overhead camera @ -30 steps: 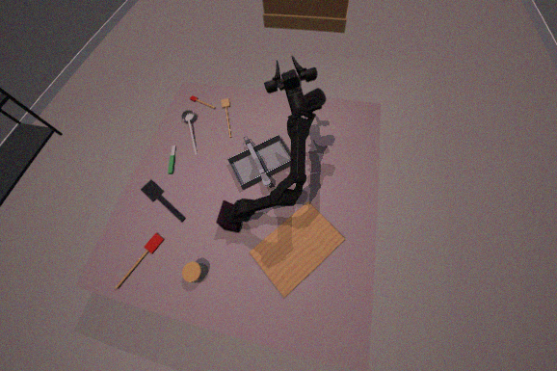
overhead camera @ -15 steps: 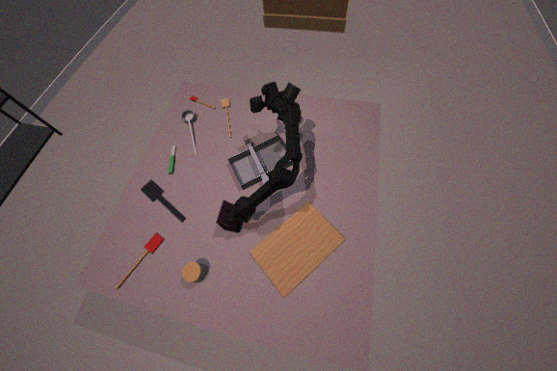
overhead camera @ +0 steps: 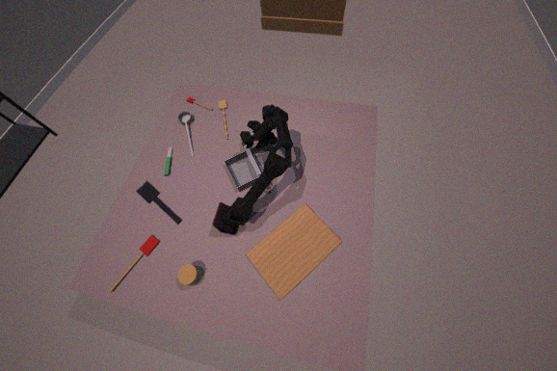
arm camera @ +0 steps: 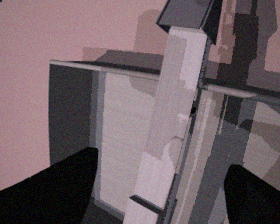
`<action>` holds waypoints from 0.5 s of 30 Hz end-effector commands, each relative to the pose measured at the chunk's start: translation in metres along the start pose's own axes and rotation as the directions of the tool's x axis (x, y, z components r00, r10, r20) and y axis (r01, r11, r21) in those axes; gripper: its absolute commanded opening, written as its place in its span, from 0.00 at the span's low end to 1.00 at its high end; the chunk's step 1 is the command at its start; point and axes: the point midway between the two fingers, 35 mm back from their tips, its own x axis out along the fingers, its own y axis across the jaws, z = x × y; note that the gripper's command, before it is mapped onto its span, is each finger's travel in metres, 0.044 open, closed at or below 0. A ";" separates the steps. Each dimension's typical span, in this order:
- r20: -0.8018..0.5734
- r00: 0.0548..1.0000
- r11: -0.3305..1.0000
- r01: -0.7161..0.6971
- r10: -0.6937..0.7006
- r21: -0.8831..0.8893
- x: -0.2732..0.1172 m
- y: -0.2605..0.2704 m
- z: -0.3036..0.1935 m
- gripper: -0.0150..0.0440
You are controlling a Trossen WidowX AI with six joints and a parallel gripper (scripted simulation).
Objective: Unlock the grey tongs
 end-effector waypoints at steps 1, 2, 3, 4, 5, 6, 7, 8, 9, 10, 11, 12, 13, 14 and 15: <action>-0.085 0.996 1.000 -0.002 0.003 0.014 0.005 -0.002 -0.012 0.69; -0.085 0.996 1.000 -0.002 0.003 0.014 0.005 -0.002 -0.012 0.69; -0.085 0.996 1.000 -0.002 0.003 0.014 0.004 -0.002 -0.012 0.69; -0.085 0.996 1.000 -0.002 0.003 0.014 0.004 -0.003 -0.011 0.69; -0.085 0.996 1.000 -0.001 0.003 0.014 0.003 -0.004 -0.009 0.69; -0.085 0.996 1.000 -0.001 0.003 0.014 0.003 -0.004 -0.008 0.69; -0.085 0.996 1.000 -0.001 0.003 0.014 0.003 -0.004 -0.008 0.69; -0.085 0.996 1.000 -0.001 0.003 0.014 0.003 -0.004 -0.008 0.69; -0.085 0.996 1.000 -0.001 0.003 0.014 0.003 -0.004 -0.008 0.69; -0.085 0.996 1.000 -0.001 0.003 0.014 0.003 -0.004 -0.008 0.69; -0.085 0.996 1.000 -0.001 0.003 0.014 0.003 -0.004 -0.008 0.69; -0.085 0.996 1.000 -0.001 0.003 0.014 0.003 -0.004 -0.008 0.69; -0.085 0.996 1.000 -0.001 0.003 0.014 0.004 -0.004 -0.008 0.69; -0.085 0.996 1.000 -0.001 0.003 0.014 0.005 -0.005 -0.008 0.69; -0.085 0.996 1.000 -0.001 0.003 0.014 0.006 -0.005 -0.008 0.69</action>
